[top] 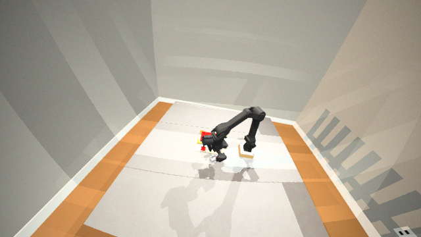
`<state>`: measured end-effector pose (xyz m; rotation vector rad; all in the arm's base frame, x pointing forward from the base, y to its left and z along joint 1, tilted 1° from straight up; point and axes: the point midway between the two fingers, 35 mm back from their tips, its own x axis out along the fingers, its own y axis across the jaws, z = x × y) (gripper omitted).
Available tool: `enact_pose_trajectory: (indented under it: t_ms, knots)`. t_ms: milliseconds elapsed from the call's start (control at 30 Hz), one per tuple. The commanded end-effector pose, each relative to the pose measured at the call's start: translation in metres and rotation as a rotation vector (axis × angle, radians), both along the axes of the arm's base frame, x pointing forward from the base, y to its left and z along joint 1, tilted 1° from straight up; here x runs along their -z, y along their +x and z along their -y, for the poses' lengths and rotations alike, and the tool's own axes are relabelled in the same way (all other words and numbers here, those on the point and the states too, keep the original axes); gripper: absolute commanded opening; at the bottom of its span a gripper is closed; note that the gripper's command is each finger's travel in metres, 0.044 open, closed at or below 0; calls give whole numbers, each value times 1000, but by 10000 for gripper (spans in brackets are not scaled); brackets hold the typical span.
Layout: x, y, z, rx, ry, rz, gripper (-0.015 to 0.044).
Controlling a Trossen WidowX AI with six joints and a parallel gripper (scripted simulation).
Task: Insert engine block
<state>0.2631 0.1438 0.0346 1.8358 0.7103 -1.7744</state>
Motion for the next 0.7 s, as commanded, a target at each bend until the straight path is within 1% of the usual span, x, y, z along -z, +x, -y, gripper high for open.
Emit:
enact_pose_trajectory:
  t_ms: [0,333,667]
  knots:
    - [10,-2,0,4,-3,-14,440]
    - [23,-2,-1,4,-3,-14,440]
    - [23,-2,-1,4,-3,-14,177]
